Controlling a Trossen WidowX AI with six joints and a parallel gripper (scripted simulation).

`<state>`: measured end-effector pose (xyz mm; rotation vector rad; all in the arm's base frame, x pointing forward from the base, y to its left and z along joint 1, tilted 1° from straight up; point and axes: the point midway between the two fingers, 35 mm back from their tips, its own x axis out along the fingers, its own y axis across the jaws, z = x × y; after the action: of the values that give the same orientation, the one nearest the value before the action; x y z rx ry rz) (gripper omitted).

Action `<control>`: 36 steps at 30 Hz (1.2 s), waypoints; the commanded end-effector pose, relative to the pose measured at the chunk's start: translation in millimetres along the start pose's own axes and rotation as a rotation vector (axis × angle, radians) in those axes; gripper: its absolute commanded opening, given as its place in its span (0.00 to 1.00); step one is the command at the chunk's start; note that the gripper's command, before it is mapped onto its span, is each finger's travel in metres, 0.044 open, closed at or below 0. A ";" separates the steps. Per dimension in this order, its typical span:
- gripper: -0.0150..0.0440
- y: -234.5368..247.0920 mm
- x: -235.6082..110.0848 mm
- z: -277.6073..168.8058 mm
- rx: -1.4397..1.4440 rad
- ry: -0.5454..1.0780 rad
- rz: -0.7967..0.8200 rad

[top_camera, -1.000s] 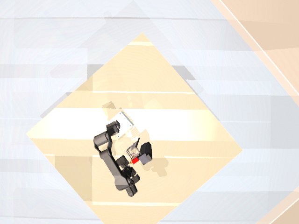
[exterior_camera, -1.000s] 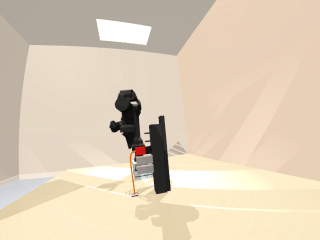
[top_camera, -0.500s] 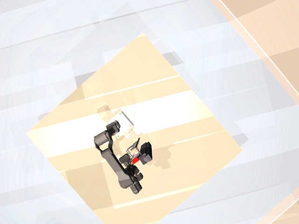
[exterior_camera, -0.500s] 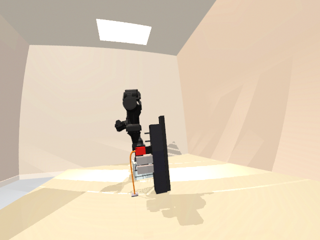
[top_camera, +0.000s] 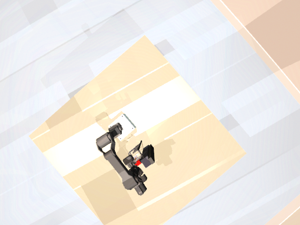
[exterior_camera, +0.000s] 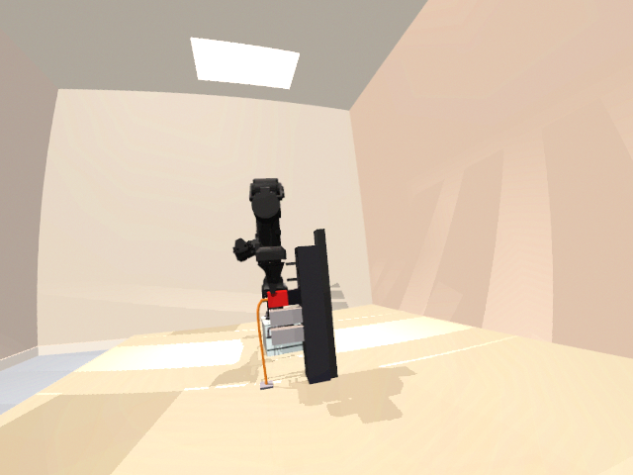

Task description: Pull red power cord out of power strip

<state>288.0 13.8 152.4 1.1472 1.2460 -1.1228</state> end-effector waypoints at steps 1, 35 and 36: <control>0.53 -2.2 7.3 -0.3 0.004 0.000 -0.009; 0.25 0.8 7.3 17.9 0.001 -0.002 -0.004; 0.25 0.8 7.2 19.5 0.001 -0.002 -0.004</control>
<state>287.8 12.0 143.1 1.1563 1.2894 -1.1001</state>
